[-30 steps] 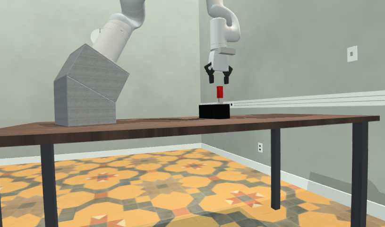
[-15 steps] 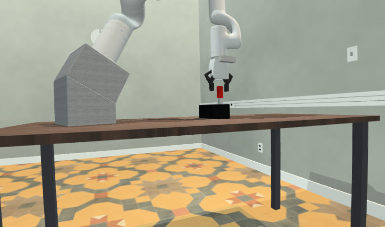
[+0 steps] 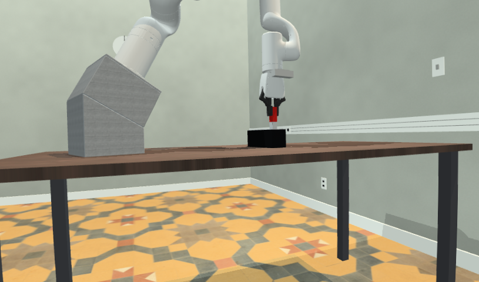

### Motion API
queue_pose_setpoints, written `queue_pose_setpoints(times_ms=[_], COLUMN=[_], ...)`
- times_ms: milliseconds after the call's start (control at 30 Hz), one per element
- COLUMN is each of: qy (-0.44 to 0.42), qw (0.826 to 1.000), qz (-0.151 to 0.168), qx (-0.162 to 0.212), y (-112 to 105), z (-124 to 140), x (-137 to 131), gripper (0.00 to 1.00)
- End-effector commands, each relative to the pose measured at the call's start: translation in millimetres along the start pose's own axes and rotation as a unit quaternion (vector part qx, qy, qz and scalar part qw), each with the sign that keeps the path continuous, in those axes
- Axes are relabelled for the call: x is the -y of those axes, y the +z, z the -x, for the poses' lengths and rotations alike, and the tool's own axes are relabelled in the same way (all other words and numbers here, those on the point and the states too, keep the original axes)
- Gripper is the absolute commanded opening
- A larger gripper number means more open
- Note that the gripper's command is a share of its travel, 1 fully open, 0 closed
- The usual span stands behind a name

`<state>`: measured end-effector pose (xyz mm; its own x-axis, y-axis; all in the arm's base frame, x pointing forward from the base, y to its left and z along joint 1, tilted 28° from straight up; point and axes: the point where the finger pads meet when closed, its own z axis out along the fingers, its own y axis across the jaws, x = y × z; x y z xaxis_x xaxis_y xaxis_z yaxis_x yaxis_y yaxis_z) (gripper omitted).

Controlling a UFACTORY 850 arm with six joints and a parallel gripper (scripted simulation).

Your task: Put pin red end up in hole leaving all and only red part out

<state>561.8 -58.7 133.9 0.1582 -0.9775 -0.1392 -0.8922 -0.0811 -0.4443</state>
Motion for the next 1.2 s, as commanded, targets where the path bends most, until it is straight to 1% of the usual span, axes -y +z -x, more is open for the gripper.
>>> queue_pose_setpoints(times_ms=[0, 600, 633, 1167], qy=[0.0, 0.0, 0.0, 0.0], qw=[1.0, 1.0, 1.0, 1.0], qz=[-0.001, -0.001, -0.001, -0.001], qx=[0.0, 0.0, 0.0, 0.0], y=[0, 0, -11, -11], z=[0, 0, 0, 0], x=[1, 1, 0, 0], gripper=[0.0, 0.0, 0.0, 0.0])
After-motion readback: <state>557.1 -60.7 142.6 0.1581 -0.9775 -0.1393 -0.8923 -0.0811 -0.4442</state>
